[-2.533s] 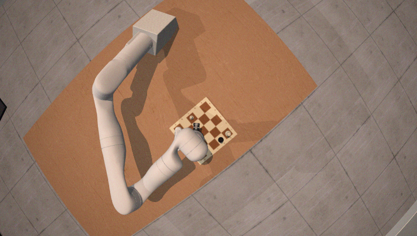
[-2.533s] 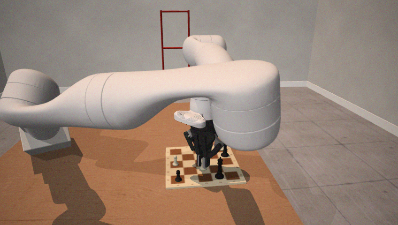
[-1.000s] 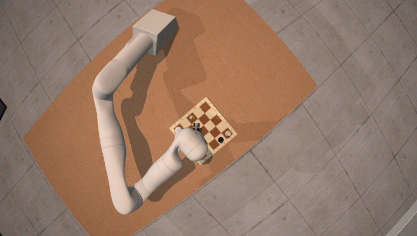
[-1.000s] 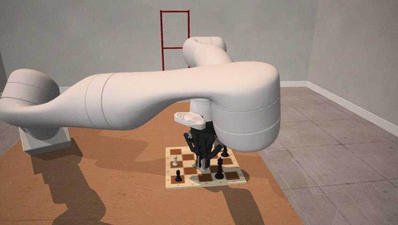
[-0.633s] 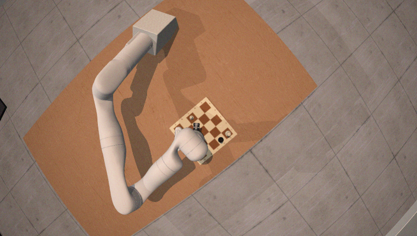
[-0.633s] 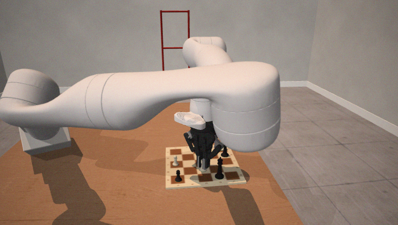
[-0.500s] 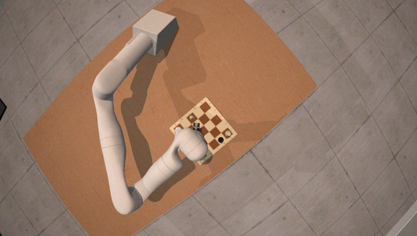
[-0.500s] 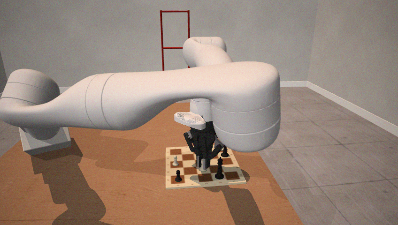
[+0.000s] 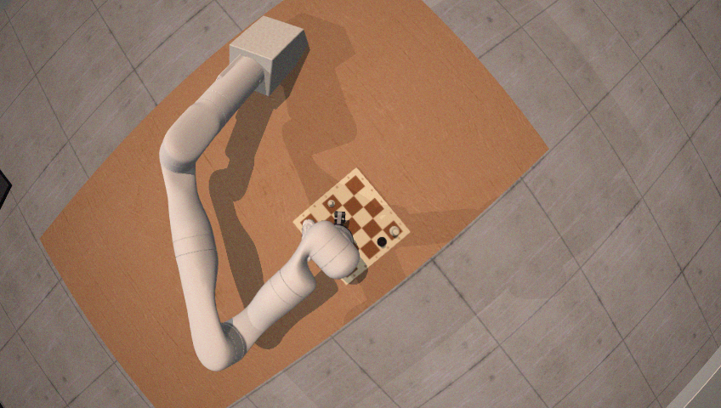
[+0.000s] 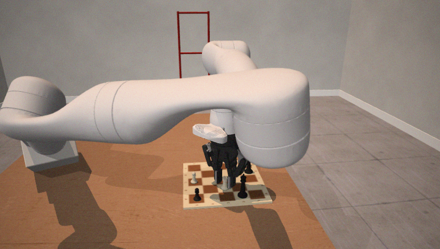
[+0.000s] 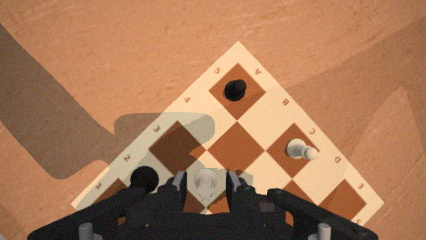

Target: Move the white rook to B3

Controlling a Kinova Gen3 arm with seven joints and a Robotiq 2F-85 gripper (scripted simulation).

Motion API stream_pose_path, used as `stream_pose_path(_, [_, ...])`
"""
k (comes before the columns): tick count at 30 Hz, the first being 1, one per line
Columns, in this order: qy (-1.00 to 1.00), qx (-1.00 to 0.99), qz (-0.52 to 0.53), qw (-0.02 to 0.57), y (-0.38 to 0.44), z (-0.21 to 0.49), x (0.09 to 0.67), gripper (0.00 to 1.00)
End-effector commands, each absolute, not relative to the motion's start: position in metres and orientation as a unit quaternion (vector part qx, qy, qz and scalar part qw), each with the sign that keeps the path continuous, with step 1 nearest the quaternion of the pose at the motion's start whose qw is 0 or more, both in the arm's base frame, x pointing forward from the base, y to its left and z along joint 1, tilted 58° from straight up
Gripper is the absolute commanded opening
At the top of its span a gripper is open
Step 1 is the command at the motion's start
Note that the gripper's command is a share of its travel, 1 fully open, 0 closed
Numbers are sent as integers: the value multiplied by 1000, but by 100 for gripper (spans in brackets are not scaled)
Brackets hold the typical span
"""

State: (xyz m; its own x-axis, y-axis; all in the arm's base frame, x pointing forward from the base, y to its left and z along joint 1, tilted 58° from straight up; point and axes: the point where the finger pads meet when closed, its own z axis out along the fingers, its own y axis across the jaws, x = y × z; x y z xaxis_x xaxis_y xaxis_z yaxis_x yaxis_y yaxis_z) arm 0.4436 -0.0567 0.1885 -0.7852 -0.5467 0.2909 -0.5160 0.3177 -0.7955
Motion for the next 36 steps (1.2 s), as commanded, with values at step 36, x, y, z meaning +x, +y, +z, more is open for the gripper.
stream_pose_path(36, [811,-328,-484,17,14,237,413,37])
